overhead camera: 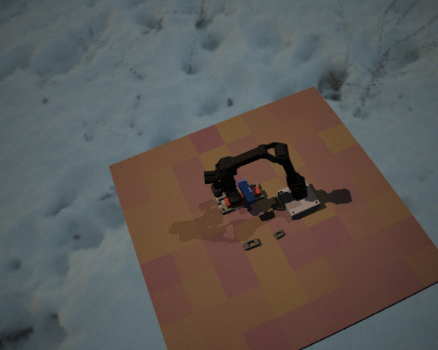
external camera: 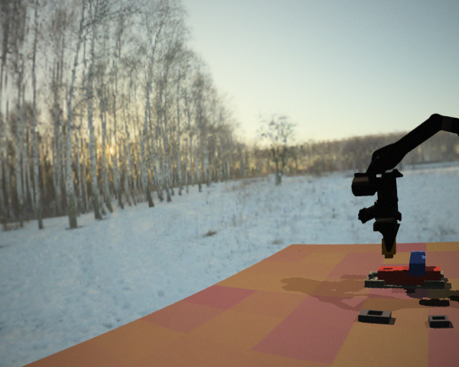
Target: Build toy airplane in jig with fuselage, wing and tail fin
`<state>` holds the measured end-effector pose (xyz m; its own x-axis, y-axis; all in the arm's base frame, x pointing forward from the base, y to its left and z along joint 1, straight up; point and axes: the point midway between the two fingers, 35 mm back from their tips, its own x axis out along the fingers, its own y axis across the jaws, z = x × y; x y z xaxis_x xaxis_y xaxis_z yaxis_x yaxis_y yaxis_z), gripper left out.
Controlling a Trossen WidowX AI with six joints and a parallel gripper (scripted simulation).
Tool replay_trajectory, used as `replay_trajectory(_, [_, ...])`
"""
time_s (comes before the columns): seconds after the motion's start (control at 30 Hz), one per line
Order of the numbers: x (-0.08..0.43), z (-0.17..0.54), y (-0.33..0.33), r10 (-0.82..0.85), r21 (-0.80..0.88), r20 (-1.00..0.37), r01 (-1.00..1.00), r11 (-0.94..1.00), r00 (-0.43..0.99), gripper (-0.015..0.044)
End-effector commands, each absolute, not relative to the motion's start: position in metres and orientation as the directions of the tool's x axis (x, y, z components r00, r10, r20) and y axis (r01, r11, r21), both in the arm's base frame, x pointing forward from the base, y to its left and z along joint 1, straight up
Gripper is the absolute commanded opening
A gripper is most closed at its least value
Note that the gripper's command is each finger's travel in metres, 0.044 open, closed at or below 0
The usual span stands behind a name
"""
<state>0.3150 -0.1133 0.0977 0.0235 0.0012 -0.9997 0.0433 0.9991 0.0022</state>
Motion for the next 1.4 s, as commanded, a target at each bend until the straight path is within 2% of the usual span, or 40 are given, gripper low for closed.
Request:
replay_trajectory(0.0, [0.317, 0.098, -0.124, -0.006, -0.005, -0.999, 0.038, 0.999, 0.034, 0.0000])
replay_trajectory(0.1, [0.317, 0.098, -0.124, -0.006, -0.005, -0.999, 0.038, 0.999, 0.034, 0.0065])
replay_trajectory(1.37, [0.320, 0.088, -0.126, -0.007, -0.005, -0.999, 0.038, 0.999, 0.035, 0.0065])
